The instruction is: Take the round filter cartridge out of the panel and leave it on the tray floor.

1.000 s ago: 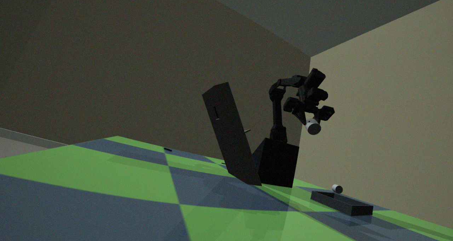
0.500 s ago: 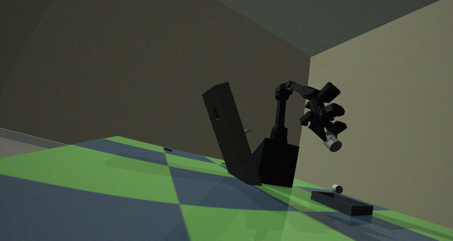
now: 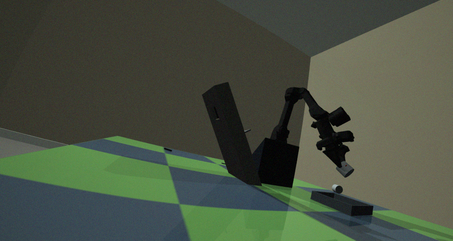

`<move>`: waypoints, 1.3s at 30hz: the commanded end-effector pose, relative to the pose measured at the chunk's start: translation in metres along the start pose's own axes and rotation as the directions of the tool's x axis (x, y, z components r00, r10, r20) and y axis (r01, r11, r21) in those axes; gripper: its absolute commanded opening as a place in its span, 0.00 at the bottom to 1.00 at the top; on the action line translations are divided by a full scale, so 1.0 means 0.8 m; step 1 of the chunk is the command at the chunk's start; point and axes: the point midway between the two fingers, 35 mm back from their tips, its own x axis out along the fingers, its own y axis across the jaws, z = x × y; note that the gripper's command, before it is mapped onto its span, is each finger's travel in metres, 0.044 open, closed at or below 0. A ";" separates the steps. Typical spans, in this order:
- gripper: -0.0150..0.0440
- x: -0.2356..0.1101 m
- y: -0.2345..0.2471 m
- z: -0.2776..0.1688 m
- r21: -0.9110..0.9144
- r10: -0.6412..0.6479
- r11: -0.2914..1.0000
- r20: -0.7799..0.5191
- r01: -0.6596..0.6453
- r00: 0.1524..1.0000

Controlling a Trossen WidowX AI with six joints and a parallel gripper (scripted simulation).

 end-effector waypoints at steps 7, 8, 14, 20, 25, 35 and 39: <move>0.25 0.022 0.028 -0.020 -0.089 0.062 0.994 -0.012 -0.063 0.998; 0.25 0.026 0.028 -0.021 -0.089 0.062 0.994 -0.012 -0.063 0.998; 0.25 0.054 0.029 -0.035 -0.089 0.063 0.994 -0.012 -0.064 0.998; 0.25 0.079 0.029 -0.051 -0.089 0.064 0.994 -0.013 -0.064 0.998; 0.25 0.097 0.029 -0.066 -0.089 0.064 0.994 -0.014 -0.065 0.998; 0.57 0.096 0.028 -0.066 -0.092 0.059 0.994 -0.021 -0.061 0.998; 0.74 0.096 0.028 -0.066 -0.092 0.059 0.994 -0.021 -0.061 0.998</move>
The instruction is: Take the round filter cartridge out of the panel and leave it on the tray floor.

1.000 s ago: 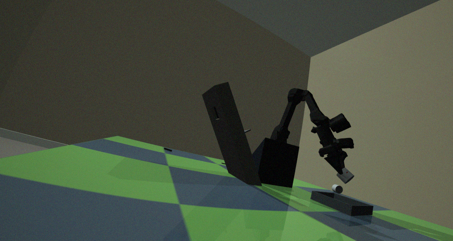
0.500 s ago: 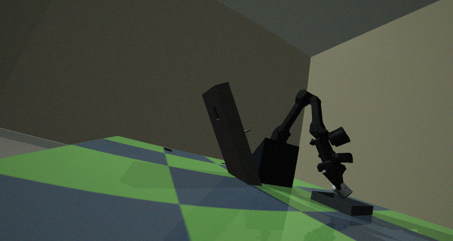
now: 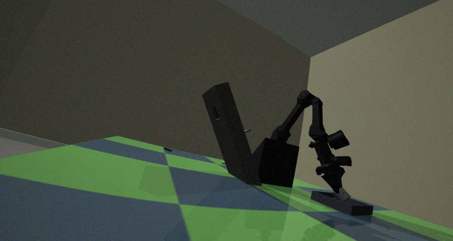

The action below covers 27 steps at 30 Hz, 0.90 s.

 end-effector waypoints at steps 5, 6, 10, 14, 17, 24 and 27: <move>0.97 0.000 0.000 0.001 -0.001 0.000 1.000 0.001 0.000 1.000; 1.00 0.000 0.000 0.001 -0.001 0.000 1.000 0.001 0.000 1.000; 1.00 -0.007 0.000 0.007 -0.001 0.000 1.000 0.002 0.000 1.000; 1.00 -0.056 0.000 0.037 0.000 -0.002 1.000 0.002 0.002 1.000; 1.00 -0.077 -0.001 0.045 0.000 -0.002 1.000 0.002 0.002 1.000; 1.00 -0.064 0.000 0.043 0.002 0.002 1.000 0.014 -0.002 1.000; 1.00 -0.064 0.000 0.043 0.002 0.002 1.000 0.014 -0.002 1.000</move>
